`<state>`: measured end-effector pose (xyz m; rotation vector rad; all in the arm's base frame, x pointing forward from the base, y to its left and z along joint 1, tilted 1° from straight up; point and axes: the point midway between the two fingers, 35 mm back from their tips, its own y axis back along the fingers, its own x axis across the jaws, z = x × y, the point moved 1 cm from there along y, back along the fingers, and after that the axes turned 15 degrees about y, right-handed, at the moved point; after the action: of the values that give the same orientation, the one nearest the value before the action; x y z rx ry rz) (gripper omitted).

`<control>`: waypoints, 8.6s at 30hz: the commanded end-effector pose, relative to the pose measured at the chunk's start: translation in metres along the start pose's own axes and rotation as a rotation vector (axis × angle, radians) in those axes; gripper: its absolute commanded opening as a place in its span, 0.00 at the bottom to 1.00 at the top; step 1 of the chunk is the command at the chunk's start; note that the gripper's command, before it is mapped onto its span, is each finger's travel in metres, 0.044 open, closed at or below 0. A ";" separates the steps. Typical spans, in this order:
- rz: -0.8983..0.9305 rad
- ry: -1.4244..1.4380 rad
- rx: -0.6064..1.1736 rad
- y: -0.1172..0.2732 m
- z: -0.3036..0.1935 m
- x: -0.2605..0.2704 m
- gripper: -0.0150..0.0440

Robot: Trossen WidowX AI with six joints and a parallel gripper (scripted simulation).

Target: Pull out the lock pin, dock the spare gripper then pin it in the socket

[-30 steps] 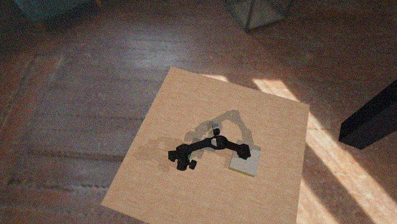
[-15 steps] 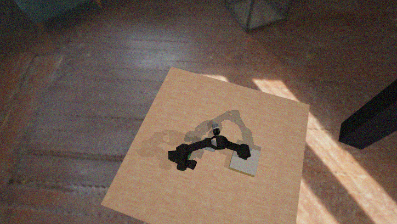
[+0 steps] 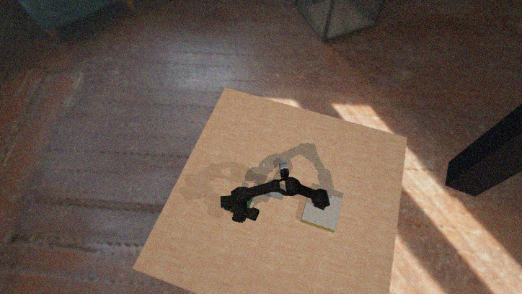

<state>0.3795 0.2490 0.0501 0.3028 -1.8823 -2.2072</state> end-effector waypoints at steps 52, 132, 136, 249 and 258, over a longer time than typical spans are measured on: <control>-0.042 0.012 0.037 0.026 -0.059 0.014 0.56; -0.006 0.005 0.036 -0.001 -0.064 0.020 0.25; -0.006 0.005 0.037 0.003 -0.071 0.020 0.25; 0.020 0.001 0.038 0.060 -0.112 0.035 1.00; 0.029 0.000 0.038 0.071 -0.110 0.036 1.00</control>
<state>0.3818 0.1242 0.1048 0.2874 -1.9194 -2.1584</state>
